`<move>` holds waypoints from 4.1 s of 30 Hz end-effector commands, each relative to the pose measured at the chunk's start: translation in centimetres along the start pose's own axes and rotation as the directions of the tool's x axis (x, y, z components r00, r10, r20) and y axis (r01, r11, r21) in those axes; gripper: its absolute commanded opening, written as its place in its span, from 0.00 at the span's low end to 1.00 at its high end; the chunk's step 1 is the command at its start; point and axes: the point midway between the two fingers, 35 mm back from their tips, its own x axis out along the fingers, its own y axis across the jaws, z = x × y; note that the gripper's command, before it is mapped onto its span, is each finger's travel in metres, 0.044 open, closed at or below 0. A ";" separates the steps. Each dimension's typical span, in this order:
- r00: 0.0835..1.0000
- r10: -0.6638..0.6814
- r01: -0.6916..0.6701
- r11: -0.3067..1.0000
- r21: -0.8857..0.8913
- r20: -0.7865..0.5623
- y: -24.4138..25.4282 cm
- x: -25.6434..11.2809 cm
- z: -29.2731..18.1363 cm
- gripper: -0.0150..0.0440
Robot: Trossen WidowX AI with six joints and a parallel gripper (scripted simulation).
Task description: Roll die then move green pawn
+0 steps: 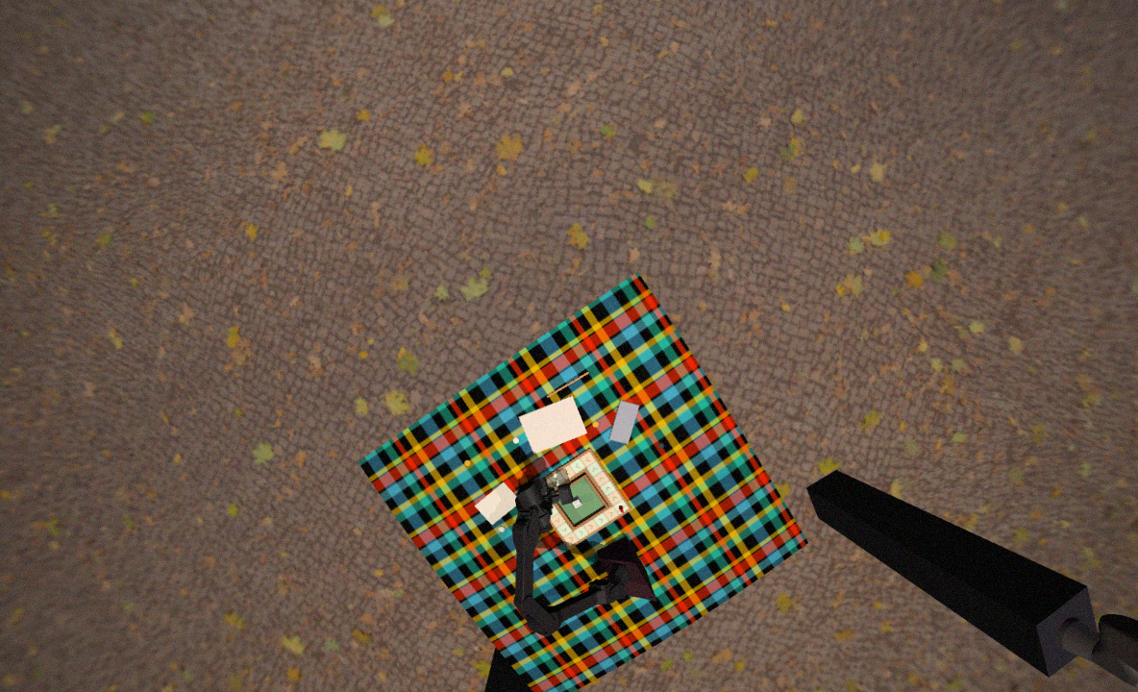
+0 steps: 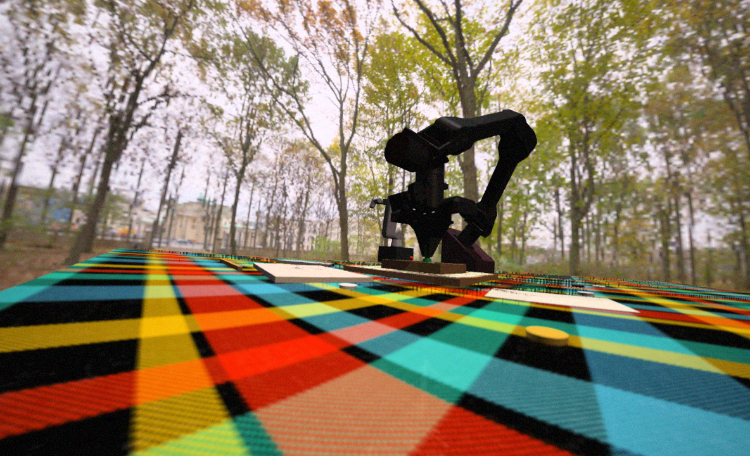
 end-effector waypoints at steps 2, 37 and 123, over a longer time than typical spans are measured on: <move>1.000 -0.002 0.002 1.000 -0.007 0.013 0.0 -3.4 0.5 0.25; 1.000 -0.001 0.001 1.000 -0.003 0.008 1.1 -8.9 -7.0 0.25; 1.000 0.011 -0.011 1.000 -0.006 0.005 -2.8 2.5 -23.1 0.57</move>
